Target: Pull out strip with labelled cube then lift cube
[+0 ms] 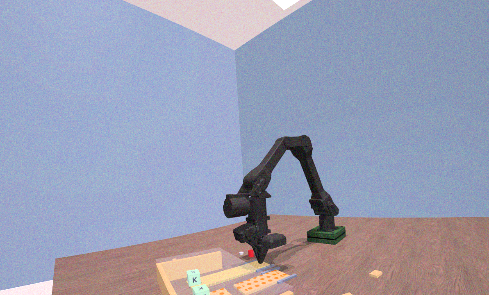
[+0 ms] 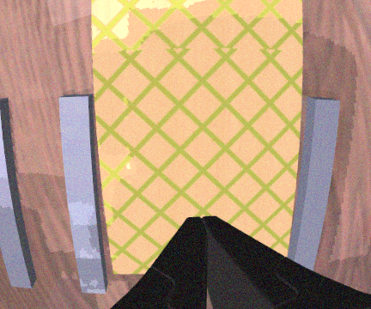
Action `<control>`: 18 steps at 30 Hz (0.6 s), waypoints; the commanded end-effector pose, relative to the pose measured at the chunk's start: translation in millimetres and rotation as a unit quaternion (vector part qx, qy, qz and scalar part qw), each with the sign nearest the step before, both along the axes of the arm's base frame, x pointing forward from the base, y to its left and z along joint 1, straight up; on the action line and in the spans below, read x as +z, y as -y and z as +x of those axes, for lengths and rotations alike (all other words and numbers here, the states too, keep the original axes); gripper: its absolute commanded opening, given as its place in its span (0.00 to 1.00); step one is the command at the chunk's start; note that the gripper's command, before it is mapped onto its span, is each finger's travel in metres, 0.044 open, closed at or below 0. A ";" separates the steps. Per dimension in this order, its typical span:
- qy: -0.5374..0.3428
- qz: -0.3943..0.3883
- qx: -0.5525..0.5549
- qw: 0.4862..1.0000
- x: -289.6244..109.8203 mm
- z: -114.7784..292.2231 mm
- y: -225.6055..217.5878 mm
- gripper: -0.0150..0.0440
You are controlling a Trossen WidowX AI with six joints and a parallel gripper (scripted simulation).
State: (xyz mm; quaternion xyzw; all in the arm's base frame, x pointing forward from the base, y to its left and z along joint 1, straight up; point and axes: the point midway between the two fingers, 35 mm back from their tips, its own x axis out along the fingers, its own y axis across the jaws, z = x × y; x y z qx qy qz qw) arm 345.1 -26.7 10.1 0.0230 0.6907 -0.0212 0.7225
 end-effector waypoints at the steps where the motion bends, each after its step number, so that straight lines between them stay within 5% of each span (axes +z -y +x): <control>1: -0.004 0.000 -0.001 1.000 -2.9 -8.0 -0.8 0.25; 18: -0.005 0.000 -0.001 1.000 -7.2 -33.8 -3.4 0.25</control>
